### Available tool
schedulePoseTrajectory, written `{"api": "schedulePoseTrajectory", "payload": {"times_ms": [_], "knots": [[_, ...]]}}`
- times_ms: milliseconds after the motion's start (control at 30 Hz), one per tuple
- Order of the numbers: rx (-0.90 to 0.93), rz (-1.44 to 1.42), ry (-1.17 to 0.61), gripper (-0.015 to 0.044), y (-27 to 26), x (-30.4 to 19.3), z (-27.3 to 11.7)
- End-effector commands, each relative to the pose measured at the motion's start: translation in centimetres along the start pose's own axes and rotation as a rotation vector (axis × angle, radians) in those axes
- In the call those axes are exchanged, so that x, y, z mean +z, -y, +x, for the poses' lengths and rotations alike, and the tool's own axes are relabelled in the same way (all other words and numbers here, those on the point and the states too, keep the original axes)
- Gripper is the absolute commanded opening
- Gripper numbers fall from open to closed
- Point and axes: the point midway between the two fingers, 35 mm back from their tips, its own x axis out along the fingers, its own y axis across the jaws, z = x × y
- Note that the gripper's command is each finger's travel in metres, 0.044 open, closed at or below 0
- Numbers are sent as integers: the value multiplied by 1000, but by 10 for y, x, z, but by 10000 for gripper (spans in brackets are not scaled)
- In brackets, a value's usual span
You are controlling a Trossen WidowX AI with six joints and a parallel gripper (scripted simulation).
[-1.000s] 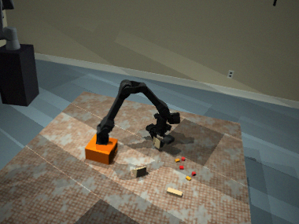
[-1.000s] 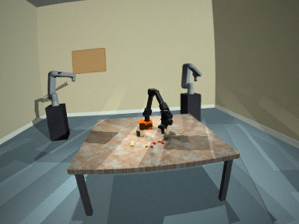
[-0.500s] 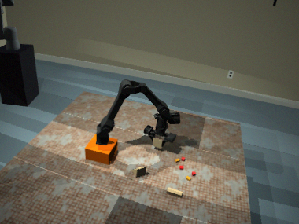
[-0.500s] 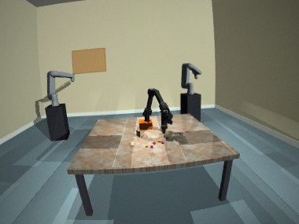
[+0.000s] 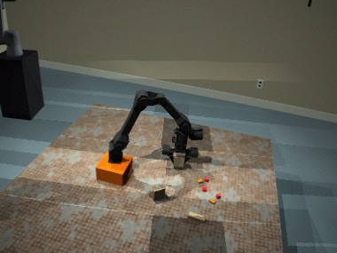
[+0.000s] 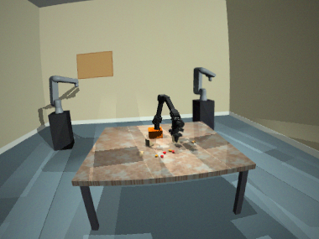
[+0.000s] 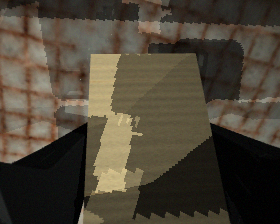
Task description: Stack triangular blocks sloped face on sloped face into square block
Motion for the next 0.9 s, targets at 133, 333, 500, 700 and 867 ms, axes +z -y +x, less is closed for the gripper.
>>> {"api": "schedulePoseTrajectory", "payload": {"times_ms": [133, 333, 500, 700, 867], "knots": [[-2, -183, 1, 0, 0, 0, 0], [-2, -183, 1, 0, 0, 0, 0], [-2, -178, 1, 0, 0, 0, 7], [-1, -171, 0, 0, 0, 0, 16], [-1, -165, 0, 0, 0, 0, 24]]}}
